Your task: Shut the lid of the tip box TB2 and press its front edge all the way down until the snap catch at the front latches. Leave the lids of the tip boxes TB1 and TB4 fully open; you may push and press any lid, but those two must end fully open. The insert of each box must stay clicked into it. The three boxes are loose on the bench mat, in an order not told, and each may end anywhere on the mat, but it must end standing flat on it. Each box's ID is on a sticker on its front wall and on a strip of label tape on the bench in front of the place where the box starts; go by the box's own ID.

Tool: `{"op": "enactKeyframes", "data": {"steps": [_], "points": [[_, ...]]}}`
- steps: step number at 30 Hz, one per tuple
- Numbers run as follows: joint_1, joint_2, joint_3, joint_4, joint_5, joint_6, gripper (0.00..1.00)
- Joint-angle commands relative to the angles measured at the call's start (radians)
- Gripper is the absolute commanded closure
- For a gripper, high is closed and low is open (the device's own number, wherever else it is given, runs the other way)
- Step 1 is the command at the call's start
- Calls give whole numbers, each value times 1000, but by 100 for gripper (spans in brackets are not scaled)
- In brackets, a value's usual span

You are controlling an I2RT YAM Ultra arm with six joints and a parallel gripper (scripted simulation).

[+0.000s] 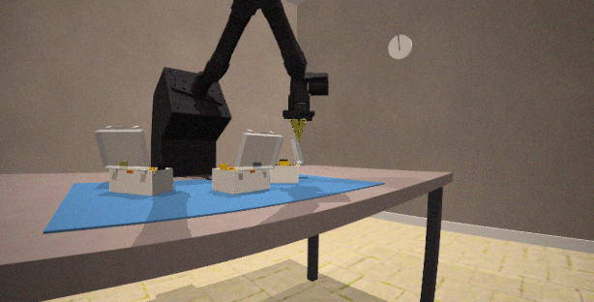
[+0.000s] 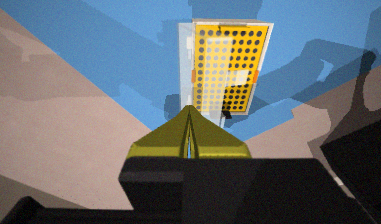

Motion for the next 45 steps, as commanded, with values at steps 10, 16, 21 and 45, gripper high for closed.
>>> {"op": "enactKeyframes", "data": {"steps": [10, 16, 21, 45], "points": [[-1, -57, -66, 26, -2, -5, 100], [-3, -73, -90, 35, -3, -6, 100], [-3, -77, -95, 37, -3, -7, 100], [26, -108, -87, -20, 16, 22, 100]]}}
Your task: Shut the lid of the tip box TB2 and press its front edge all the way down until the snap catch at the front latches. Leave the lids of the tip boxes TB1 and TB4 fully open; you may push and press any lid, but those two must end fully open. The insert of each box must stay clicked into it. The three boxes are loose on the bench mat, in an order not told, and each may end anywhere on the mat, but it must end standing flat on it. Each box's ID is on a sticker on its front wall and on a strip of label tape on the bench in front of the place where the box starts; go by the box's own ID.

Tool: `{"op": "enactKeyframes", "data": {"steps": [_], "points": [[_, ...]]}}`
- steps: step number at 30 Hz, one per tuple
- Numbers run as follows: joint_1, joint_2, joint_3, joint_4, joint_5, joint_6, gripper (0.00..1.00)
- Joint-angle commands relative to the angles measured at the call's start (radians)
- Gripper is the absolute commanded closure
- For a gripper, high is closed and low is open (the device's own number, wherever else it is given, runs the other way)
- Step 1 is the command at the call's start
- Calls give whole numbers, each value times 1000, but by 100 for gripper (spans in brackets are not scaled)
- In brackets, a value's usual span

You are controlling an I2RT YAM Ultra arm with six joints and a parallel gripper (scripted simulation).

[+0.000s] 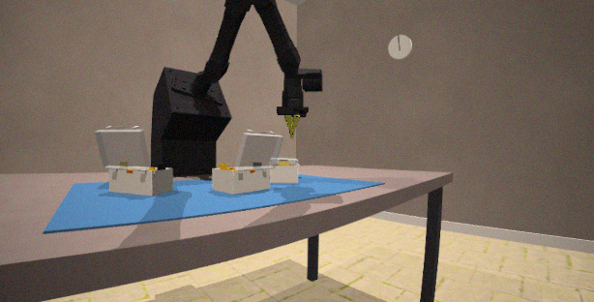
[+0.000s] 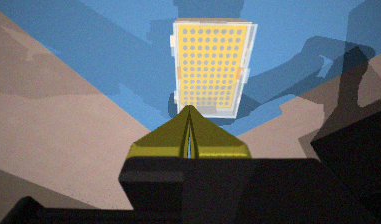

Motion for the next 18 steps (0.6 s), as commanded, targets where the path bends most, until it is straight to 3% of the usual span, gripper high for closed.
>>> {"op": "enactKeyframes", "data": {"steps": [1, 18], "points": [[16, -17, 4, -21, 15, 12, 100], [95, -85, 35, -174, 65, 94, 100]]}}
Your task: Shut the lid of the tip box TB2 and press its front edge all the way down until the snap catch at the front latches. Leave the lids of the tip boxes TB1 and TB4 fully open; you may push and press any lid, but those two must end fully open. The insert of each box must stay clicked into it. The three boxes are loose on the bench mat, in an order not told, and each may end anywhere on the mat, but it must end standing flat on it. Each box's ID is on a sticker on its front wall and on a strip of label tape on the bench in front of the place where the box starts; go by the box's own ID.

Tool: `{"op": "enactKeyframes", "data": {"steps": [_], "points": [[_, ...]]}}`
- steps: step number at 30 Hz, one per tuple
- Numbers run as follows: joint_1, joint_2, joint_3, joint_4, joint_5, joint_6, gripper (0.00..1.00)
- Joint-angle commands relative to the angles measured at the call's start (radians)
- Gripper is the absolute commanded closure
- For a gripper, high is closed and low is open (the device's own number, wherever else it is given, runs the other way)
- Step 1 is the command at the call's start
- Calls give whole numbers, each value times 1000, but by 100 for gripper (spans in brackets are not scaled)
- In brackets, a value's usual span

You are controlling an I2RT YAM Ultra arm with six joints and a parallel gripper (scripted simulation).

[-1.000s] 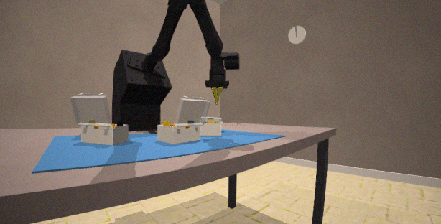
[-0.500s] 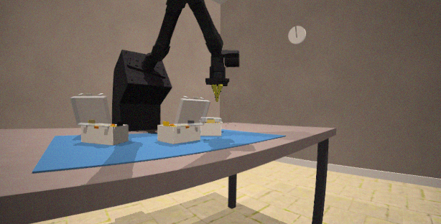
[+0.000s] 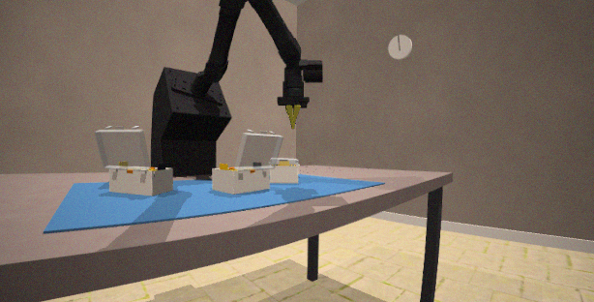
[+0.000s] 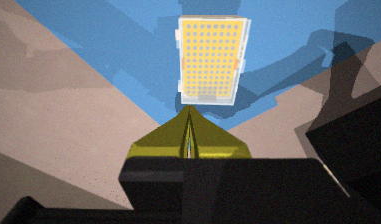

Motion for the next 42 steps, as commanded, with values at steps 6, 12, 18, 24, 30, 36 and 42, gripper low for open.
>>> {"op": "enactKeyframes", "data": {"steps": [6, 12, 18, 24, 30, 36, 42], "points": [[46, -32, 22, -92, 39, 53, 100], [49, -34, 23, -97, 41, 56, 100], [49, -34, 23, -98, 41, 56, 100], [49, -34, 23, -98, 41, 56, 100], [49, -34, 23, -98, 41, 56, 100], [49, -34, 23, -98, 41, 56, 100], [49, -34, 23, -98, 41, 56, 100]]}}
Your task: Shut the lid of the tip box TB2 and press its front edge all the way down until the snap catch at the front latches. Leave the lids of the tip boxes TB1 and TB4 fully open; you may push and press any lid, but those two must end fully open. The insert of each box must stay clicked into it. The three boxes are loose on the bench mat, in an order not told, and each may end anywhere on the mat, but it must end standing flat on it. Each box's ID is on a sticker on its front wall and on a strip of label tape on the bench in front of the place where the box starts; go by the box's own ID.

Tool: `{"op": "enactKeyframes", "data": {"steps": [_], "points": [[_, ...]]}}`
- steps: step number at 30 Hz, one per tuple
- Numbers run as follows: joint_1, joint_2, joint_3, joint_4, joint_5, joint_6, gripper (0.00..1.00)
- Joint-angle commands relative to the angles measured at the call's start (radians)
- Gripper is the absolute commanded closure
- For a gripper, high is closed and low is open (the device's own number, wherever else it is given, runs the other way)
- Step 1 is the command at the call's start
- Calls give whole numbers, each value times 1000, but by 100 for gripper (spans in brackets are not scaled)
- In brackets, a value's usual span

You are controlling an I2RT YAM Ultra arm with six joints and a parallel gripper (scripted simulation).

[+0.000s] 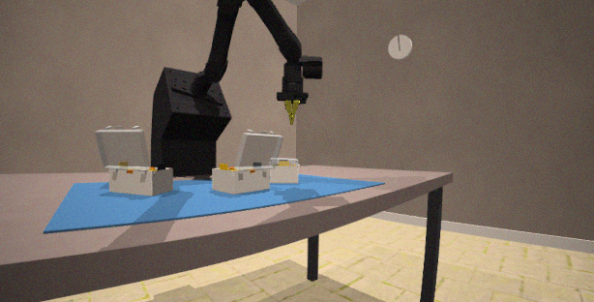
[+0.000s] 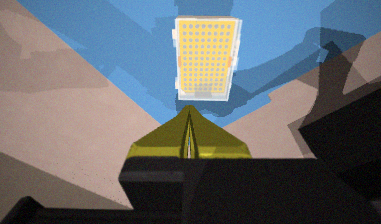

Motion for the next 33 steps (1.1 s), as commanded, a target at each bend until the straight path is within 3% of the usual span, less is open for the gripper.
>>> {"op": "enactKeyframes", "data": {"steps": [1, 9, 33], "points": [[7, -5, 4, -1, 10, 1, 100], [1, -7, -6, 13, 6, -6, 100], [-150, -2, -215, 327, -89, -160, 100]]}}
